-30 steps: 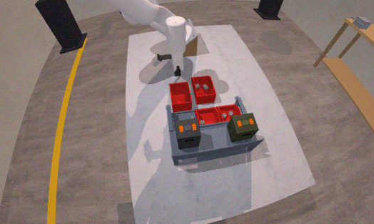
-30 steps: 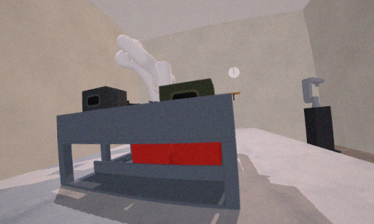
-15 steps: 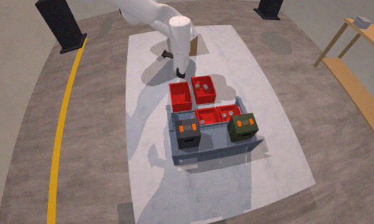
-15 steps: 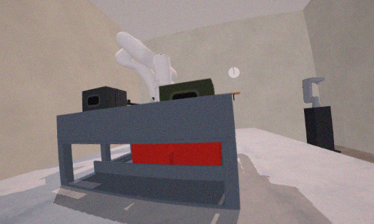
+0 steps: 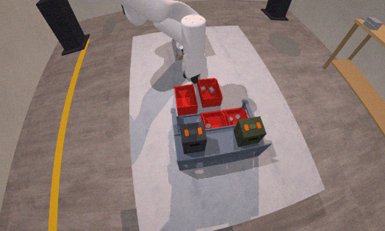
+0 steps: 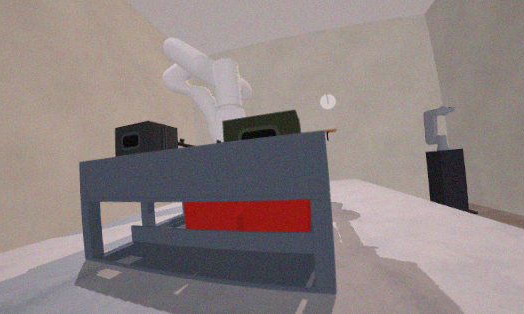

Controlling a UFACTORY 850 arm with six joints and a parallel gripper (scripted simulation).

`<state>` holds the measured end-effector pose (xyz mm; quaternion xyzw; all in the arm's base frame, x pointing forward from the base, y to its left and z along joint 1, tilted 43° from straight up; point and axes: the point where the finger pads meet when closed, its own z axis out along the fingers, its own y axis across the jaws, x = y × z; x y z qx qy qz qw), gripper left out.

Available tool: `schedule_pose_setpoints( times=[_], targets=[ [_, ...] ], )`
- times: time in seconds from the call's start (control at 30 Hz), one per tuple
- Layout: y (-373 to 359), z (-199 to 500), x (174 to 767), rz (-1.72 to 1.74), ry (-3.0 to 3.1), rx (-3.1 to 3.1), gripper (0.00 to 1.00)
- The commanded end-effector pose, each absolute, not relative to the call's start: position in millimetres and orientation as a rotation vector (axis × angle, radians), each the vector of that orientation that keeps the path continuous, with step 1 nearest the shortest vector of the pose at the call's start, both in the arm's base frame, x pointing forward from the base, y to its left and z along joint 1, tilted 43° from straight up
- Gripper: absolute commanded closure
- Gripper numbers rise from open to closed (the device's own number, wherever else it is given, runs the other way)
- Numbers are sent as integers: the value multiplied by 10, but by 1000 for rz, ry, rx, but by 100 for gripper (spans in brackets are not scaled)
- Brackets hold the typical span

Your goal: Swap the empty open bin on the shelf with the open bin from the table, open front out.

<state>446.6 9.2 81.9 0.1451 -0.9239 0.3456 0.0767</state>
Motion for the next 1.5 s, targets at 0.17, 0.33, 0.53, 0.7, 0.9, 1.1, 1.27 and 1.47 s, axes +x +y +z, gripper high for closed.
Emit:
schedule_pose_setpoints(
  times=[0.17,0.33,0.53,0.7,0.9,1.1,1.27,1.47],
  targets=[
    [123,823,4505,1158,-2923,-84,74],
    [123,823,4505,1158,-2923,-84,74],
    [123,823,4505,1158,-2923,-84,74],
    [123,823,4505,1158,-2923,-84,74],
    [123,823,4505,1158,-2923,-84,74],
    [123,823,4505,1158,-2923,-84,74],
    [123,823,4505,1158,-2923,-84,74],
    [114,813,4505,1158,-2923,-84,74]
  ],
)
